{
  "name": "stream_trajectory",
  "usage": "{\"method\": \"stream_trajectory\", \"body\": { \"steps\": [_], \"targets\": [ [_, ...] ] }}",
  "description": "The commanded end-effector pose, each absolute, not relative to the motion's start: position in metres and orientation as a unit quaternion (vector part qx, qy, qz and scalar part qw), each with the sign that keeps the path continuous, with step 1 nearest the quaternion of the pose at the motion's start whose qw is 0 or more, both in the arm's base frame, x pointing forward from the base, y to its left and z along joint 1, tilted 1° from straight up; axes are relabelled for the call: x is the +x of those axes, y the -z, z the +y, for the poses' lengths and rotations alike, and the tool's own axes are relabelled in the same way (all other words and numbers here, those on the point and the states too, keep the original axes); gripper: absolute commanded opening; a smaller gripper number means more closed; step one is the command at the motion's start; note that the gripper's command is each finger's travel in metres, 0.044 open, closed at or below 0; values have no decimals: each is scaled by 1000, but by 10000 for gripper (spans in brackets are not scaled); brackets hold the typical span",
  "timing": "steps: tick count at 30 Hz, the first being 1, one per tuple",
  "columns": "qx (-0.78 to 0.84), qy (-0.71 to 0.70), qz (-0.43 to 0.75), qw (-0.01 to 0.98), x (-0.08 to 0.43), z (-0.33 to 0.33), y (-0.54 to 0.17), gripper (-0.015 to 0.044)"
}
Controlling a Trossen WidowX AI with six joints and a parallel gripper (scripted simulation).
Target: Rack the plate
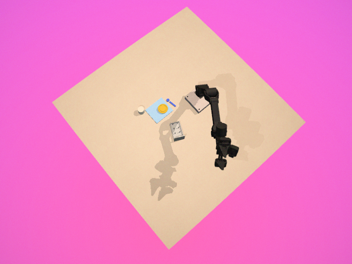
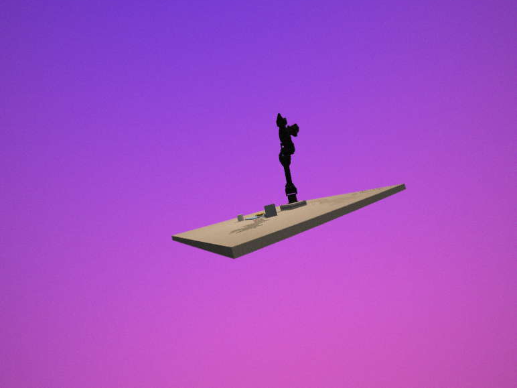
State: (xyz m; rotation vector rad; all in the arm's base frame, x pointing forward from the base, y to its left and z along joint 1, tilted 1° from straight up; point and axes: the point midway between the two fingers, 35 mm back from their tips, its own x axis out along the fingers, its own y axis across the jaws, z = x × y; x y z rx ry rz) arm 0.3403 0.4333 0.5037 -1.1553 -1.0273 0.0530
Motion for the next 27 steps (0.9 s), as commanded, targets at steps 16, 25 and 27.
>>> {"method": "stream_trajectory", "body": {
  "steps": [16,25,27],
  "targets": [
    [-580,-119,-282,754,447,356,-437,400],
    [-581,-154,-177,779,484,304,-400,400],
    [-579,-160,-153,785,490,291,-392,400]
  ]
}}
